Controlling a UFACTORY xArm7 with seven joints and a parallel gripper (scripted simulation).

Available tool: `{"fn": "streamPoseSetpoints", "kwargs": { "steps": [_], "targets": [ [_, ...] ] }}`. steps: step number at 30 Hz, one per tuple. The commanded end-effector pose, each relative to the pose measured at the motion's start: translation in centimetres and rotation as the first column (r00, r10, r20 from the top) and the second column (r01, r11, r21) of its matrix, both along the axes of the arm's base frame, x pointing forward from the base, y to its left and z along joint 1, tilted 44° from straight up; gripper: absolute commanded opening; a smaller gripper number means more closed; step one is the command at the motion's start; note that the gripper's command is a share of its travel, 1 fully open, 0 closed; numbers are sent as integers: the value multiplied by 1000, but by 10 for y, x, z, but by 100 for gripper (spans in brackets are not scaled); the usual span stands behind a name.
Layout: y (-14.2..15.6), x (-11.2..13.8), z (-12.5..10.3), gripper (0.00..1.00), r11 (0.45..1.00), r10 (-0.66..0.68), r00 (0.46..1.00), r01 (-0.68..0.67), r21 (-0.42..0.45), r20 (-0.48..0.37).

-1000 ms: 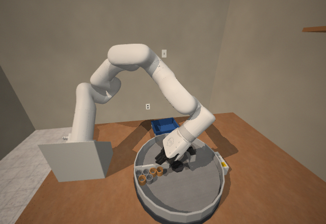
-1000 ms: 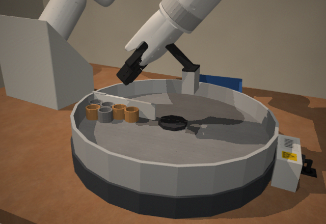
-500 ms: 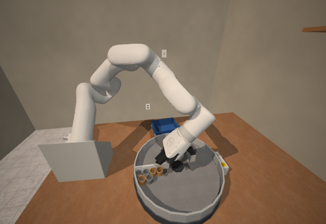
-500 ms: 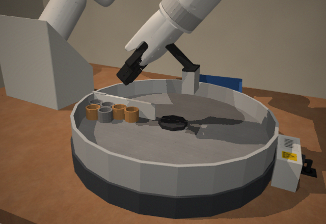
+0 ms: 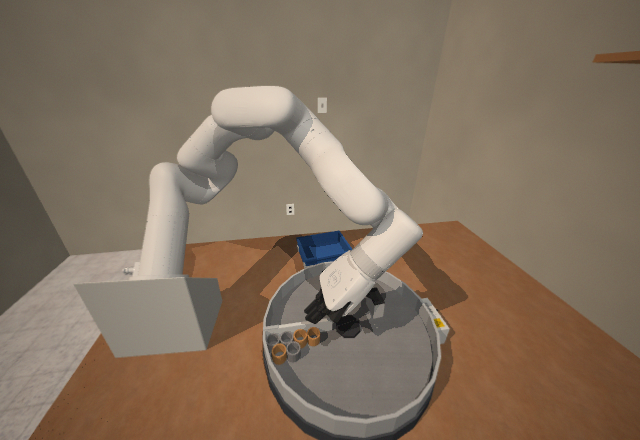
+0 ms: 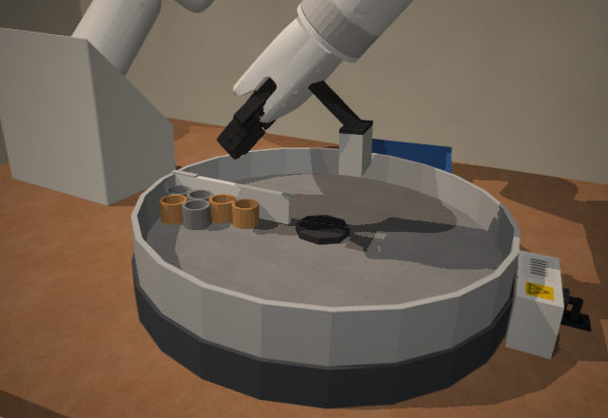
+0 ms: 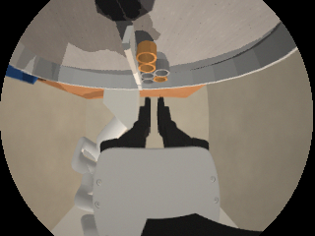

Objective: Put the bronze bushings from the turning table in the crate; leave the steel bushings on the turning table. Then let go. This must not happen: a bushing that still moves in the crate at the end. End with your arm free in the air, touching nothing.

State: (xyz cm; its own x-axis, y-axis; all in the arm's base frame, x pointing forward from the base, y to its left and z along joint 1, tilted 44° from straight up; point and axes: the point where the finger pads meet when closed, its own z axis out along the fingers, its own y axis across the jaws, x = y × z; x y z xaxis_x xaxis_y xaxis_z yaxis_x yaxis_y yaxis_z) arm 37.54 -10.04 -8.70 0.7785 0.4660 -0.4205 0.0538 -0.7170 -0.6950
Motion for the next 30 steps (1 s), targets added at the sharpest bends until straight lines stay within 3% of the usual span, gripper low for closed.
{"fn": "streamPoseSetpoints", "kwargs": {
  "steps": [1,30],
  "targets": [
    [-2,1,1,10,1000,-3,1000,3,-3,3],
    [-2,1,1,10,1000,9,1000,-9,-4,14]
  ]
}}
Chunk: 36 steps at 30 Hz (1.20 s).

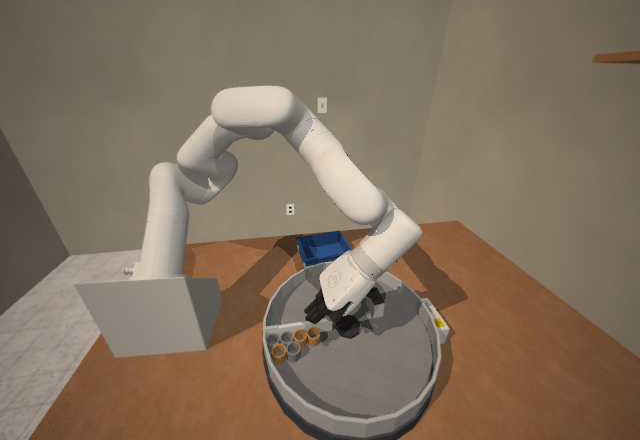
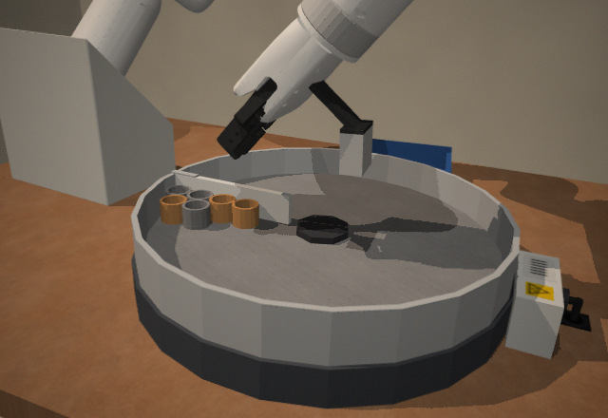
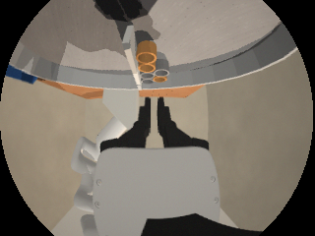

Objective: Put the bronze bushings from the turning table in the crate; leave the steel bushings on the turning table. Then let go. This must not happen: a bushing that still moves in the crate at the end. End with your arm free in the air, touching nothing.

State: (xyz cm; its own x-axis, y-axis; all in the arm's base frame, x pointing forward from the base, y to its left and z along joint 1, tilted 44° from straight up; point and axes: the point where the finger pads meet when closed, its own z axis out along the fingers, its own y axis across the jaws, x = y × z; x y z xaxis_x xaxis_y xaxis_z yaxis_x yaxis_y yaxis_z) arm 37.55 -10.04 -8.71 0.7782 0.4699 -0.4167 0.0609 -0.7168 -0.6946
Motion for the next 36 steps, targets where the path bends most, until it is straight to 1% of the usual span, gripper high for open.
{"fn": "streamPoseSetpoints", "kwargs": {
  "steps": [1,6,12,14,20,25,29,31,36],
  "targets": [
    [-2,1,1,10,1000,8,1000,-8,-4,13],
    [-2,2,0,10,999,44,998,-44,-5,46],
    [-2,3,0,10,993,119,986,-118,-12,115],
    [-2,3,0,10,993,119,986,-118,-12,115],
    [-1,2,-1,10,976,215,954,-214,-31,207],
    [1,1,-1,10,949,312,901,-309,-61,300],
    [2,1,-2,10,916,396,836,-391,-95,379],
    [2,1,-2,10,916,396,836,-391,-95,379],
    [3,0,-3,10,858,500,723,-490,-155,477]
  ]
}}
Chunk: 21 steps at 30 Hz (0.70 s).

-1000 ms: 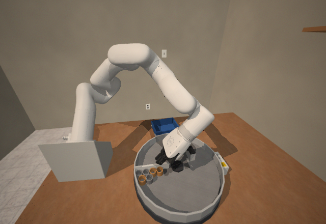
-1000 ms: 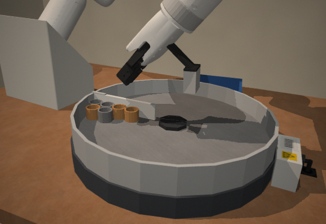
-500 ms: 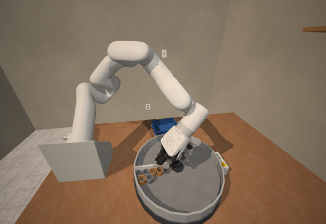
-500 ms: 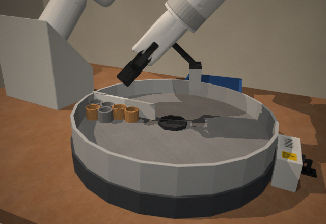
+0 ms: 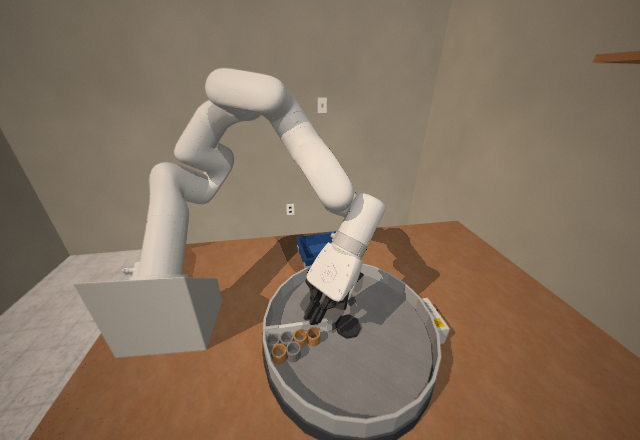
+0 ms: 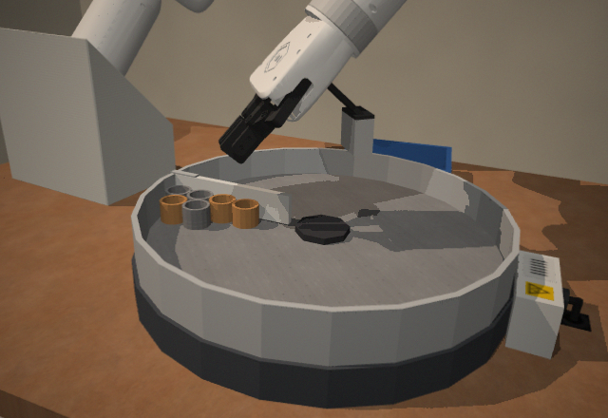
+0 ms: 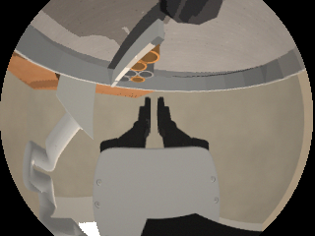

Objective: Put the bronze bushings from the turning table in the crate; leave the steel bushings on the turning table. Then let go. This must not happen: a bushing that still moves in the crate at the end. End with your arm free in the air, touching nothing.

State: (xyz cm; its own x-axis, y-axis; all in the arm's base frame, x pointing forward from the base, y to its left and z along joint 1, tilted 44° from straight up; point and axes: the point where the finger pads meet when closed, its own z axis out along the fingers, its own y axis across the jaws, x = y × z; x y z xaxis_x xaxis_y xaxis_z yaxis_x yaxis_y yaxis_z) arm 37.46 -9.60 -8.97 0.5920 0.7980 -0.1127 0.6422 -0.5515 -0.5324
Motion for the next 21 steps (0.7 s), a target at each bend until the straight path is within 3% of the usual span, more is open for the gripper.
{"fn": "streamPoseSetpoints", "kwargs": {
  "steps": [1,10,12,21],
  "targets": [
    [-1,0,0,10,994,107,986,-106,-14,125],
    [0,-3,-2,10,947,317,890,-313,-68,327],
    [0,-3,-2,10,947,317,890,-313,-68,327],
    [2,-5,-4,10,852,506,701,-496,-166,503]
  ]
}}
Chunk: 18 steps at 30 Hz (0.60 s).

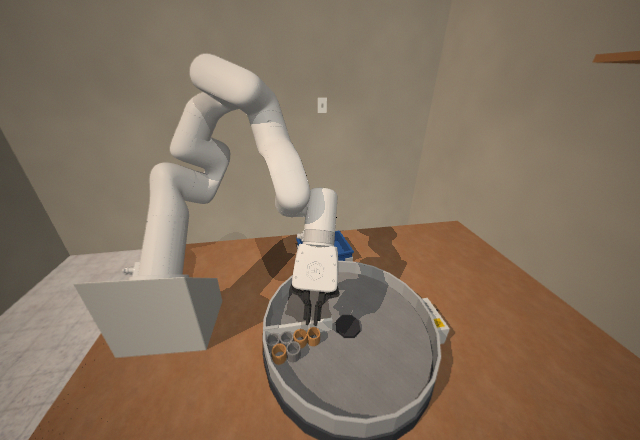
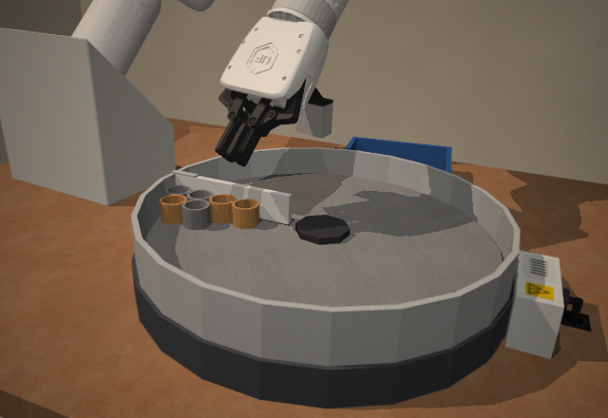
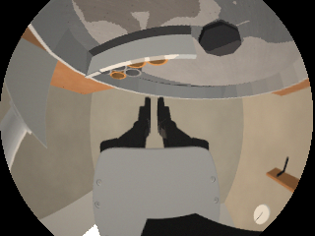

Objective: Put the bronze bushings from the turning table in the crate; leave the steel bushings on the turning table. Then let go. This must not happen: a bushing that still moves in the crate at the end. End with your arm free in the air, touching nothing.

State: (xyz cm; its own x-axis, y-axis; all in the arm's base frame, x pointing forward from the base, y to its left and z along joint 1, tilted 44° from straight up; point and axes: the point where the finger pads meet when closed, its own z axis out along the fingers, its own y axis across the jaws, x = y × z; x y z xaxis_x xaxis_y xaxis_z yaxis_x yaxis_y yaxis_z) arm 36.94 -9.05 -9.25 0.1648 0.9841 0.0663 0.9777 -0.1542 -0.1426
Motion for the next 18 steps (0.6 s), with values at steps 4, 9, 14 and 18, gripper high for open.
{"fn": "streamPoseSetpoints", "kwargs": {
  "steps": [4,9,14,18],
  "targets": [
    [-3,0,-2,10,986,164,969,-162,-28,185],
    [-3,0,-2,10,972,235,939,-231,-45,251],
    [-1,0,-3,10,949,313,892,-309,-65,327],
    [-1,-1,-3,10,924,376,842,-370,-93,386]
  ]
}}
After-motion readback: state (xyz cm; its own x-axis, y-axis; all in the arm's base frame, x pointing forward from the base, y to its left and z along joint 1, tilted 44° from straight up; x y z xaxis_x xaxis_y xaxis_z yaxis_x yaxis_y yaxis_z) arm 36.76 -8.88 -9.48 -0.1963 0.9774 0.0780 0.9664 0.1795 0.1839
